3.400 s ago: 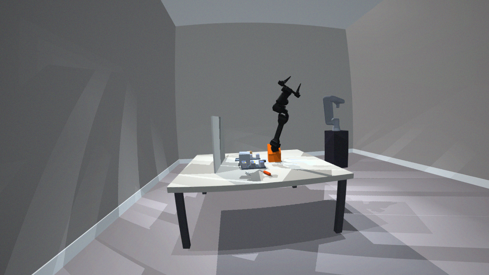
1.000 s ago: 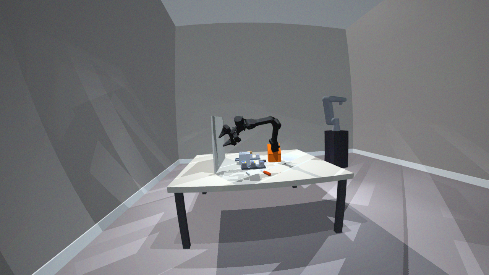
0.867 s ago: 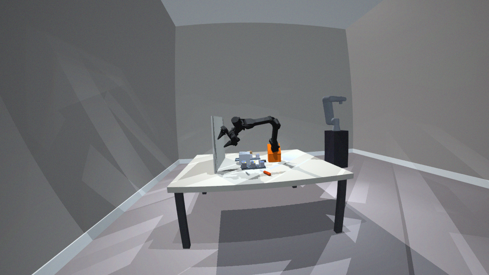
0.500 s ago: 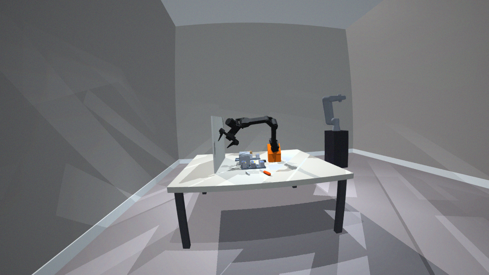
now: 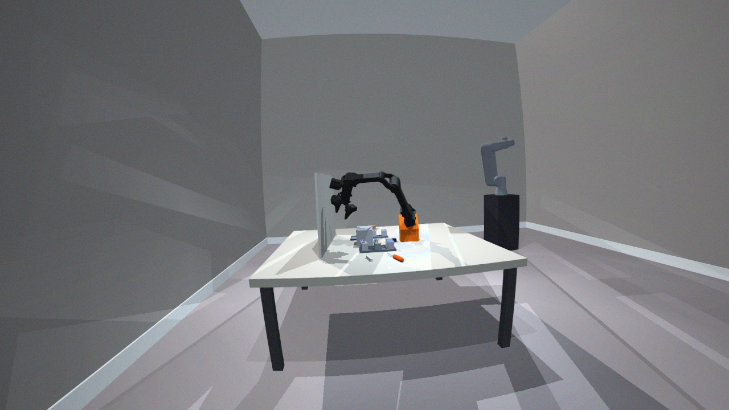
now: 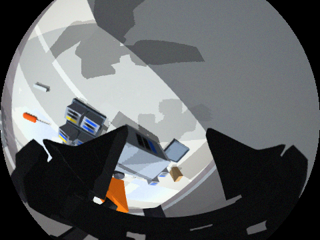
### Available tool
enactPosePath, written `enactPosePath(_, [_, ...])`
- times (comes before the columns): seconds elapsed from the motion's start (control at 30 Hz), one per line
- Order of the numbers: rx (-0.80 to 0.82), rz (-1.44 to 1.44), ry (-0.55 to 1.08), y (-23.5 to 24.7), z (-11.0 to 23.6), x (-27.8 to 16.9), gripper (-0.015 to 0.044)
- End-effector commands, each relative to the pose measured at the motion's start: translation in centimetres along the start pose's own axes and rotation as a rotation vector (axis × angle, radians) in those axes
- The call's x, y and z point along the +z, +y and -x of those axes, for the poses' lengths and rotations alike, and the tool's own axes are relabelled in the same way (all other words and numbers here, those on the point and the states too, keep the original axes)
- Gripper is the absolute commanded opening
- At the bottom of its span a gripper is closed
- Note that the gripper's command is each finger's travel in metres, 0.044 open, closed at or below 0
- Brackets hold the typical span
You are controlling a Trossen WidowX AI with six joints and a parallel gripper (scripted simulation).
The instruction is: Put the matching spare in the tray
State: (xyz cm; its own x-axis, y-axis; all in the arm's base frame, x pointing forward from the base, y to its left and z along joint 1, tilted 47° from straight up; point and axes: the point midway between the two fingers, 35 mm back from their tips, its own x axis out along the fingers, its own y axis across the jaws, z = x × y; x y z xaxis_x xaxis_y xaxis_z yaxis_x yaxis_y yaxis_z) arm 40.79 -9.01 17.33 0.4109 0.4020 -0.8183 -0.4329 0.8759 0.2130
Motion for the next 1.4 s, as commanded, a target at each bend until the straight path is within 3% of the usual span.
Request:
enactPosePath(0.0, [0.174, -0.39, 0.102, -2.7, -0.9, -5.4, 0.044])
enactPosePath(0.17, [0.355, -0.784, 0.174, -4.5, -0.6, -10.1, 0.044])
enactPosePath(1.03, [0.353, -0.798, 0.177, -4.6, -0.7, -10.3, 0.044])
enactPosePath(1.37, [0.246, -1.605, 0.337, -7.0, -4.6, -24.7, 0.044])
